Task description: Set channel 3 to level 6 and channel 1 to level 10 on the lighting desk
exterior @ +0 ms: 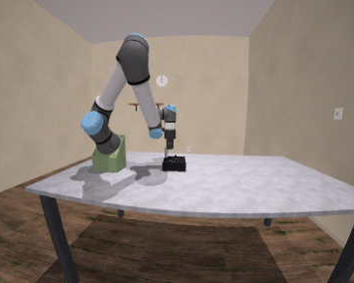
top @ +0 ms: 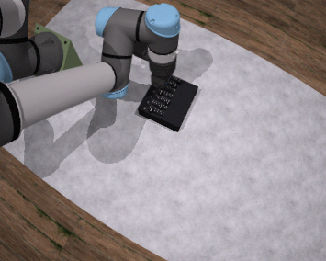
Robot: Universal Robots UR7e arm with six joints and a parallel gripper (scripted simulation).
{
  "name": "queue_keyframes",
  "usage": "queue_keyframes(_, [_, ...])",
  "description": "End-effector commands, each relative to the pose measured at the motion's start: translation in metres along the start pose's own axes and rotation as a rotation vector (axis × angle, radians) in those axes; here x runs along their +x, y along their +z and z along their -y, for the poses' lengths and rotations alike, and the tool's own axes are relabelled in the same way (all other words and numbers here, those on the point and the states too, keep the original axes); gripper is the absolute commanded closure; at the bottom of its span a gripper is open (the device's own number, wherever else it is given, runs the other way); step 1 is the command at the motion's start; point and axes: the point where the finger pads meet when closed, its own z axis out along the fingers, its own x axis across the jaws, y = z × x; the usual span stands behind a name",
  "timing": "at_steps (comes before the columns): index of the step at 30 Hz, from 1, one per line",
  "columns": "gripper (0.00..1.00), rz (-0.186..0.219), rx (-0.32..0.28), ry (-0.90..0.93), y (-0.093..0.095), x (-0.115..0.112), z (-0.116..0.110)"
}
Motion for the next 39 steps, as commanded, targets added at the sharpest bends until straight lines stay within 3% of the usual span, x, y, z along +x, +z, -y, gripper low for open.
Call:
queue_keyframes(1, [1.00,0.001,0.003,0.000,0.001,-0.001,0.001])
queue_keyframes(39, [1.00,0.001,0.003,0.000,0.001,-0.001,-0.010])
